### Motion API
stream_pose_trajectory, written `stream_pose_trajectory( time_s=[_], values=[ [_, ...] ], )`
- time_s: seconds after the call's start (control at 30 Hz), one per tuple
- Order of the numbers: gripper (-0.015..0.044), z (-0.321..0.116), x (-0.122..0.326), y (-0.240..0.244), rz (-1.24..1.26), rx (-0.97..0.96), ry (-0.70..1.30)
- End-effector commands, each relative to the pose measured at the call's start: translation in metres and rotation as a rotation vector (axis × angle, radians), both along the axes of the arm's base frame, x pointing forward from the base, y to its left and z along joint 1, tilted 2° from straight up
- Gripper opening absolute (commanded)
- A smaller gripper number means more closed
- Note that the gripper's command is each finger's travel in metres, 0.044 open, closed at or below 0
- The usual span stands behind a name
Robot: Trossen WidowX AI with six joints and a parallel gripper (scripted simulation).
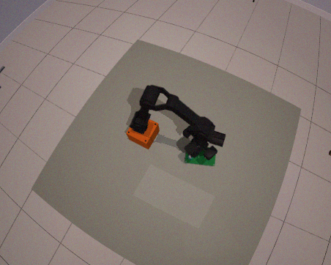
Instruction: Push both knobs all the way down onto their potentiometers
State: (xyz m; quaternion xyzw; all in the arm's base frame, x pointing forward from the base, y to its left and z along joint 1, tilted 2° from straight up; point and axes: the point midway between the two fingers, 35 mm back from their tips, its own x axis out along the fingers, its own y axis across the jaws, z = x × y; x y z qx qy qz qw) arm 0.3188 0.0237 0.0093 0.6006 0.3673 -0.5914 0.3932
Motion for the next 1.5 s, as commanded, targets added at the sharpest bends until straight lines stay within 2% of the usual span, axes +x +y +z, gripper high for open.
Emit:
stream_pose_trajectory(
  time_s=[0.0,1.47],
  values=[
    [0.0000,-0.0105,0.0022,-0.0007,0.000,-0.004,0.008],
    [0.0000,-0.0145,0.0023,-0.0008,0.000,-0.004,0.008]
  ],
)
